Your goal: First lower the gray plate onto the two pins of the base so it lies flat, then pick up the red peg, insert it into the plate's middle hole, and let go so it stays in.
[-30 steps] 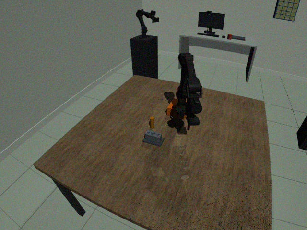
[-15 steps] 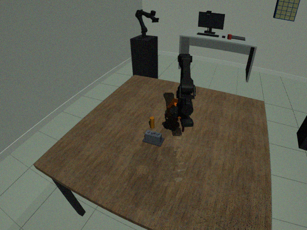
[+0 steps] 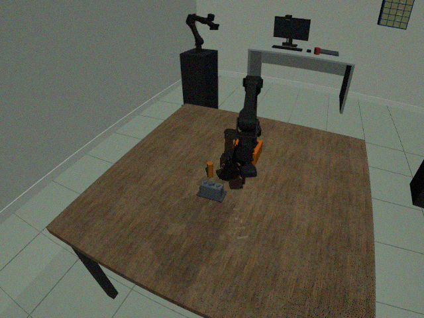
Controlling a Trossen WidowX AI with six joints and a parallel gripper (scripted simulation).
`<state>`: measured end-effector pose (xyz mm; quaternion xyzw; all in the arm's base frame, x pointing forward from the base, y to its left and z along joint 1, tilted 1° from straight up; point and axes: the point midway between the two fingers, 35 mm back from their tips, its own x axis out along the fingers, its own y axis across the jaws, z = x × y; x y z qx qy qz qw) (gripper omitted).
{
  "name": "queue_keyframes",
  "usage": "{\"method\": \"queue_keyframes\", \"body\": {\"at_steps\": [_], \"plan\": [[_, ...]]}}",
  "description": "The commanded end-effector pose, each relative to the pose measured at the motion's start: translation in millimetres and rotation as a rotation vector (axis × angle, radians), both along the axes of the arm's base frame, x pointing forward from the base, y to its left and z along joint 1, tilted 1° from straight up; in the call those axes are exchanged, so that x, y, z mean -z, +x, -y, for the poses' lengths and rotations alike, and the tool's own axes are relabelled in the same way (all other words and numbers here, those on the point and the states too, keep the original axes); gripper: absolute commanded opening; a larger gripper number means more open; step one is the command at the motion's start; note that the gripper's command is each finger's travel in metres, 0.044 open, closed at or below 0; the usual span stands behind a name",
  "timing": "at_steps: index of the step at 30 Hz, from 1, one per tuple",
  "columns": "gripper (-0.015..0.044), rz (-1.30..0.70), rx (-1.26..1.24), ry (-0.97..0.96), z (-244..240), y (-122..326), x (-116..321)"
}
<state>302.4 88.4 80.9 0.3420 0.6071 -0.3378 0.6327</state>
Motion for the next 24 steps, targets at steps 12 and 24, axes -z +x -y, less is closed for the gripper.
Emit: {"method": "queue_keyframes", "body": {"at_steps": [12,24], "plan": [[0.0000,-0.003,-0.001,-0.003,37,24,-2],[0.0000,0.001,0.032,-0.003,69,38,-3]]}}
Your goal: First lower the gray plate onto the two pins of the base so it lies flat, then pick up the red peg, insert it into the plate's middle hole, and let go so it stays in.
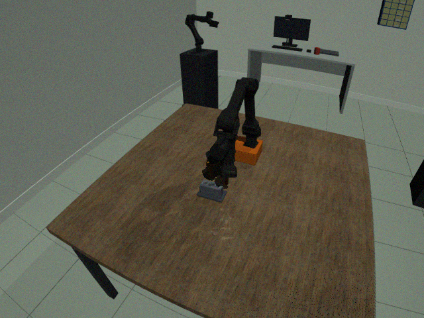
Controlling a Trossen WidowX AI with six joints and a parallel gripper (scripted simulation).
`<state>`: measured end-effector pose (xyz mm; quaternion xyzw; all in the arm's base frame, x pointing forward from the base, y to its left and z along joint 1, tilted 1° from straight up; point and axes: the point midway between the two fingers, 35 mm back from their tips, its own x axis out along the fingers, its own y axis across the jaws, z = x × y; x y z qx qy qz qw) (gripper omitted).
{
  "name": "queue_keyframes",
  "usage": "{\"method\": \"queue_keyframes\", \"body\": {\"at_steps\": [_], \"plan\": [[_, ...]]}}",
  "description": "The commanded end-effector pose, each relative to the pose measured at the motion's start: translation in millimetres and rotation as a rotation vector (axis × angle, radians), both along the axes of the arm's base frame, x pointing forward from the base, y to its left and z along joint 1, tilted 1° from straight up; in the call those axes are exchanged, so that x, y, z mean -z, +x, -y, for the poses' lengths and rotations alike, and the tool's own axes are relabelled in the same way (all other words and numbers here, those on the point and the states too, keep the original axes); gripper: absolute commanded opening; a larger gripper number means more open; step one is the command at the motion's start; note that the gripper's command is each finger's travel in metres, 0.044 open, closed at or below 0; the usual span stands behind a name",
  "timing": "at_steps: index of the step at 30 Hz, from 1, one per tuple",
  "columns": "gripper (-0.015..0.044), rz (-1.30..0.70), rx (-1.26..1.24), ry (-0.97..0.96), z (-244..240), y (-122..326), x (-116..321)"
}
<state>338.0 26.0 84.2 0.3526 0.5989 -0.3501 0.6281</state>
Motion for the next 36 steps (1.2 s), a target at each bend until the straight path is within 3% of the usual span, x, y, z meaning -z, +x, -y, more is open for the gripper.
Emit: {"method": "queue_keyframes", "body": {"at_steps": [1,19,36], "plan": [[0.0000,-0.003,-0.008,0.000,9,4,0],[0.0000,-0.015,-0.042,-0.009,62,21,-1],[0.0000,-0.016,-0.043,-0.009,64,21,-1]]}}
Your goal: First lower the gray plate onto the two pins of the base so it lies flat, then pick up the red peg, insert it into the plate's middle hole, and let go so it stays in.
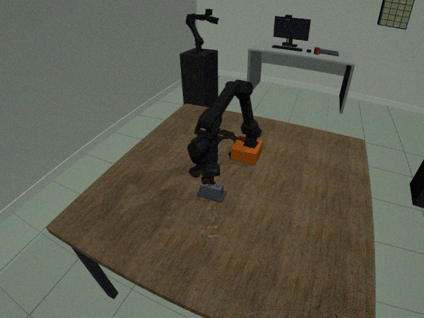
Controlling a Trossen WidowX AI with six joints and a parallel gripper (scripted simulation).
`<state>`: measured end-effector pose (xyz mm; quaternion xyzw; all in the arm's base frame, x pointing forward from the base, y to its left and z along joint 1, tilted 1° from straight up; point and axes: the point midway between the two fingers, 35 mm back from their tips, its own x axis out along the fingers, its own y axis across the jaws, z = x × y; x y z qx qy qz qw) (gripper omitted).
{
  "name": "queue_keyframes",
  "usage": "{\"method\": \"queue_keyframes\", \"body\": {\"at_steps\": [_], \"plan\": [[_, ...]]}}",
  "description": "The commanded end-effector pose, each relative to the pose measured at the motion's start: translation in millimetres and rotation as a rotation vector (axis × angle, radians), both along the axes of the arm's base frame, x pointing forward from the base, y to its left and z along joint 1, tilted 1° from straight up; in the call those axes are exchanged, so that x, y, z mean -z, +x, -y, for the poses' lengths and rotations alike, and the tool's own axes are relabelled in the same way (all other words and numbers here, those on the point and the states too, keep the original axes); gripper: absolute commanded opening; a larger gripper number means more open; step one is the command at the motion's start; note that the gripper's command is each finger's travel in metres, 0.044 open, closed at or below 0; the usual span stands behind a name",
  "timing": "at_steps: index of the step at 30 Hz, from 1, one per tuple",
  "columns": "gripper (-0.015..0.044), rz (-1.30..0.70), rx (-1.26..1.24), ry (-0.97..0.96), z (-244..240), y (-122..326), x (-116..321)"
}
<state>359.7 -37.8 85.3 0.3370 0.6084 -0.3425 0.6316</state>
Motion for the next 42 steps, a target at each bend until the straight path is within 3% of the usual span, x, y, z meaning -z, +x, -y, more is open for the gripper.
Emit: {"method": "queue_keyframes", "body": {"at_steps": [1,42], "plan": [[0.0000,-0.002,-0.005,-0.002,0,0,0],[0.0000,0.000,0.001,0.000,1,0,16]]}}
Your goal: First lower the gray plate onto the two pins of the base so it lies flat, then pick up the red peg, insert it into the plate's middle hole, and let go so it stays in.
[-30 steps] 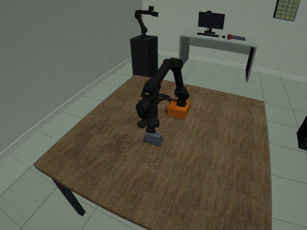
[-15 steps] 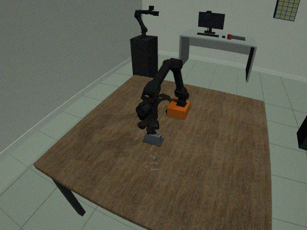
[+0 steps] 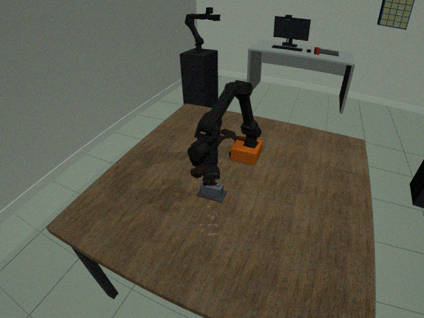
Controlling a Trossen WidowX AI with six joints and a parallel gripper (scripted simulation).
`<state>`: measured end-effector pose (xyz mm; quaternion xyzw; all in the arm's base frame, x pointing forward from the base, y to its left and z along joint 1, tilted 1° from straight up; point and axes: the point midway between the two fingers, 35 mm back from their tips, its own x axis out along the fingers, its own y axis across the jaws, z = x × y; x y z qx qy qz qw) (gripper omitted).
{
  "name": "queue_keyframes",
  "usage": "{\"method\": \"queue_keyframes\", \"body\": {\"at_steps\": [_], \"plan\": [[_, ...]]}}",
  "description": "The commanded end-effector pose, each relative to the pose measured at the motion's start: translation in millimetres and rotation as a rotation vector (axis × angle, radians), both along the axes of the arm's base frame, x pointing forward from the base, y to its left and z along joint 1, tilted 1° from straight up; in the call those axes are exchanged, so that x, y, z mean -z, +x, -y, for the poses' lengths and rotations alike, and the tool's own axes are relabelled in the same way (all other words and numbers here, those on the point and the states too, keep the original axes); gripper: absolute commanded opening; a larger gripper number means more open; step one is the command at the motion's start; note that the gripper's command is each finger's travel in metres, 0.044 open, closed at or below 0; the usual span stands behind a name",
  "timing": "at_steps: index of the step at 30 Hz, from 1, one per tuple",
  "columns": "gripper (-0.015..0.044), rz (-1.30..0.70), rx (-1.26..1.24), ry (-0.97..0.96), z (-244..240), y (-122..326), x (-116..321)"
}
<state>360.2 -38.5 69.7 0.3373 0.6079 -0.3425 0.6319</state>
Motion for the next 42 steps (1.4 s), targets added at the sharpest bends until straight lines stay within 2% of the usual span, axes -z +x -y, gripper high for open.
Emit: {"method": "queue_keyframes", "body": {"at_steps": [1,23,29,42], "plan": [[0.0000,-0.001,0.000,0.000,-0.3,-0.4,0.2],[0.0000,-0.001,-0.005,0.000,-2.1,-2.0,2.1],[0.0150,-0.001,-0.005,0.000,-2.1,-2.0,2.1],[0.0150,-0.002,-0.005,-0.001,-2.1,-2.0,0.3]]}}
